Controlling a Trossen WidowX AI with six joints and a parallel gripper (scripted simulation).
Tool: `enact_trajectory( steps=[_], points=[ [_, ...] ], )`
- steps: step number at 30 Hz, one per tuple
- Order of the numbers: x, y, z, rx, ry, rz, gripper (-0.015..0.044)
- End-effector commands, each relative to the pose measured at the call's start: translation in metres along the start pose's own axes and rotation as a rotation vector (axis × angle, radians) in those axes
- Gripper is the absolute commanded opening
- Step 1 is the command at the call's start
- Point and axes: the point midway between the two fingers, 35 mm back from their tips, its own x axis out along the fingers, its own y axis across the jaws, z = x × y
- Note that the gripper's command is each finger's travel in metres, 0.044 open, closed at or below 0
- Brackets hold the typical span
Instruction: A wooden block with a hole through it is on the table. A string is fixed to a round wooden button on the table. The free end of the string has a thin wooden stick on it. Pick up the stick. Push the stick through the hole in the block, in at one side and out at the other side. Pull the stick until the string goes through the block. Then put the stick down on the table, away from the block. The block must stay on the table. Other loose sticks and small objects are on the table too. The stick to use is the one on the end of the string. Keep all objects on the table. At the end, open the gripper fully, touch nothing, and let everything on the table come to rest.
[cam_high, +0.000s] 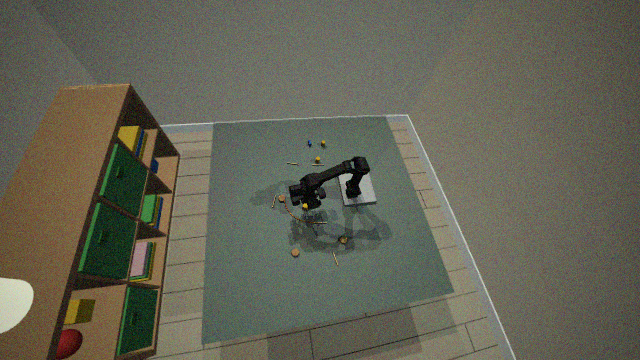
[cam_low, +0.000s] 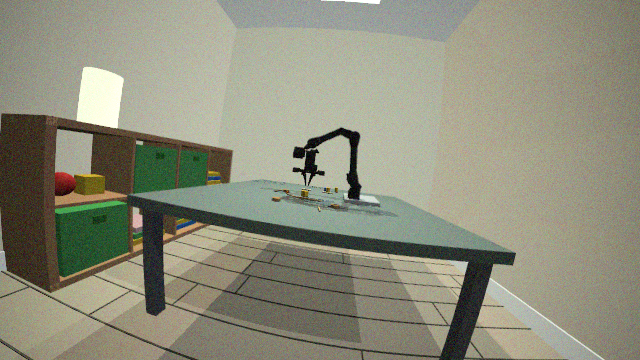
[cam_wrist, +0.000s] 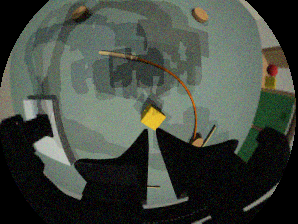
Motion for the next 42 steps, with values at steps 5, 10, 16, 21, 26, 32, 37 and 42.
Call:
enact_trajectory(
  steps=[5,10,16,21,26,32,37,42],
  points=[
    [0.0,0.0,0.0,0.0,0.0,0.0,0.0236],
    [0.0,0.0,0.0,0.0,0.0,0.0,0.0165],
    [0.0,0.0,0.0,0.0,0.0,0.0,0.0007],
    [0.0,0.0,0.0,0.0,0.0,0.0,0.0],
    [0.0,0.0,0.0,0.0,0.0,0.0,0.0],
    [0.001,0.001,0.031,-0.344,-0.001,0.002,0.0105],
    [0.001,0.014,0.094,-1.049,-0.006,0.004,0.0236],
    [0.001,0.02,0.111,-1.252,-0.008,0.003,0.0368]
  ],
)
